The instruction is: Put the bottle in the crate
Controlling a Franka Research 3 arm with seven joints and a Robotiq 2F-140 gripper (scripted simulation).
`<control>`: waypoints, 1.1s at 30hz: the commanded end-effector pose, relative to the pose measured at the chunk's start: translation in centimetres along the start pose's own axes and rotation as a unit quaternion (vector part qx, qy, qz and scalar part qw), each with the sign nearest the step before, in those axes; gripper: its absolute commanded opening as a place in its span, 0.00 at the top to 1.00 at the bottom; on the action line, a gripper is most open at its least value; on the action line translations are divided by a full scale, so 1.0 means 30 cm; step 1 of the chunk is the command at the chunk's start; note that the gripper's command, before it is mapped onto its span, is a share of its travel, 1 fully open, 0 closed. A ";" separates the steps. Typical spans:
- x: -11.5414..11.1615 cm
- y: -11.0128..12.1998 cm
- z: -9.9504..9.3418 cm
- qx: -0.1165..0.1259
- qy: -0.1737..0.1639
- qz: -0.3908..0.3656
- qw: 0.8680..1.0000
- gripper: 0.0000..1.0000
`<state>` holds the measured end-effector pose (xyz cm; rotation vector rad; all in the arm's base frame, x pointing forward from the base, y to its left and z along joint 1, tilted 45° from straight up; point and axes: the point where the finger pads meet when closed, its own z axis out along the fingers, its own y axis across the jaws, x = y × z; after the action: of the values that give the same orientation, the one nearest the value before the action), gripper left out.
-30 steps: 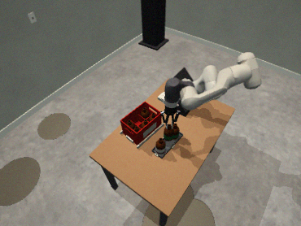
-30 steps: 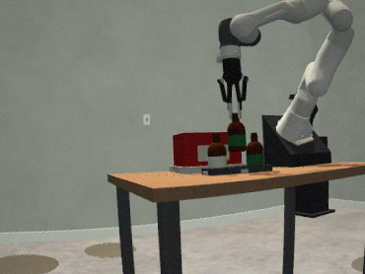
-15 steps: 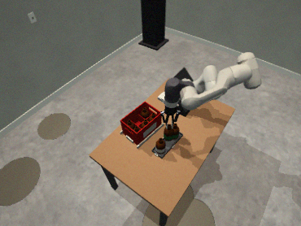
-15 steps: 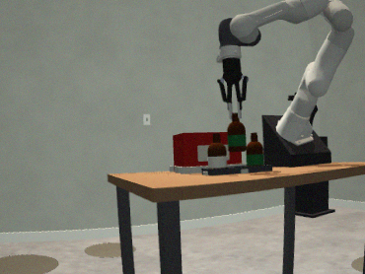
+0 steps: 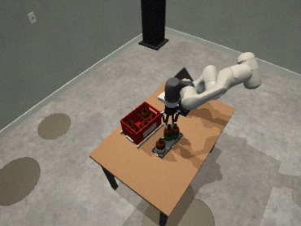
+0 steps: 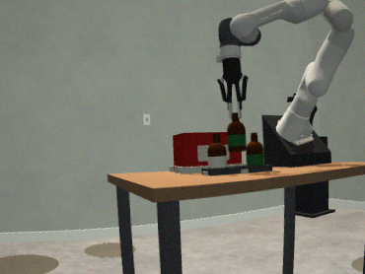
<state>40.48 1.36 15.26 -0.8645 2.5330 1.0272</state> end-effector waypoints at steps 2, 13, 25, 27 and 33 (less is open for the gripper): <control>0.000 -0.006 -0.020 0.003 -0.001 0.002 1.000 1.00; 0.000 -0.006 -0.050 0.003 -0.001 0.002 1.000 1.00; 0.001 -0.005 -0.094 0.003 -0.001 0.002 1.000 1.00; 0.001 -0.005 -0.102 0.003 -0.001 0.002 1.000 1.00; 0.001 -0.005 -0.116 0.003 -0.001 0.002 1.000 1.00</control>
<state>40.51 -0.78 17.28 -0.8643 2.5317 1.0199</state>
